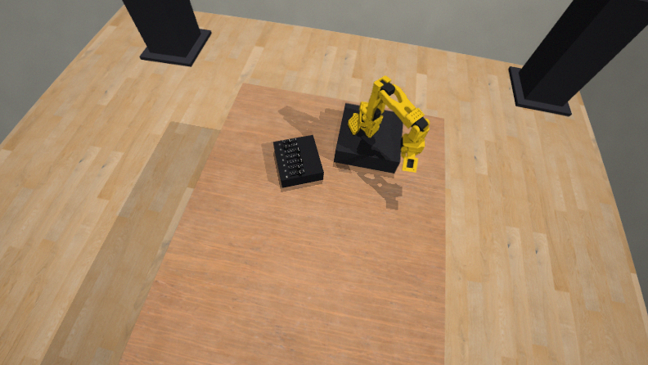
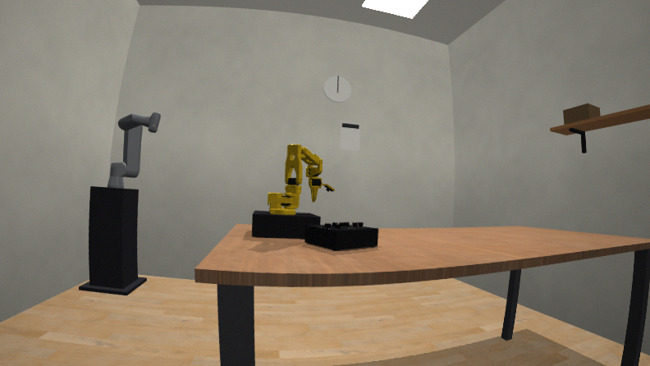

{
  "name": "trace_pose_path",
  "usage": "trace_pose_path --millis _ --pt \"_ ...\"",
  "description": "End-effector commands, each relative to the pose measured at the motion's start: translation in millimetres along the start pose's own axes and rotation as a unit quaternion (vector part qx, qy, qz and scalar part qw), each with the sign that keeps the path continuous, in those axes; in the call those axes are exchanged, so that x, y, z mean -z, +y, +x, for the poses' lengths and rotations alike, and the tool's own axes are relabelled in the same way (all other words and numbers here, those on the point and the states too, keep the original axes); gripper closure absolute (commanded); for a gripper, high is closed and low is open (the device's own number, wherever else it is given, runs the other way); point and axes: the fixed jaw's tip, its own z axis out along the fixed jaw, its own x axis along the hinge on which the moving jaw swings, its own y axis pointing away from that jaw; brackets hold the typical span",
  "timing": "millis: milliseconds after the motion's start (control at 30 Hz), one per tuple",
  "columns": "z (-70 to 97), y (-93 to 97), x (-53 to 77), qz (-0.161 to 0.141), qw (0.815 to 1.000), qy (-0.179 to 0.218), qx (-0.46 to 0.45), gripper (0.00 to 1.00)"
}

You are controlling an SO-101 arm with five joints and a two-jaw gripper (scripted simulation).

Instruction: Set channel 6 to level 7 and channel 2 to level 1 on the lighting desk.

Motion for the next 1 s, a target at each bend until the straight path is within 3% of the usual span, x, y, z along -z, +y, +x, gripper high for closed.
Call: trace_pose_path --millis 0,967 --pt "6.1 0.3 0.5 0.003 1.000 0.003 -0.022 1.00" --pt "16.6 8.7 1.2 0.004 0.994 0.003 -0.109 1.00"
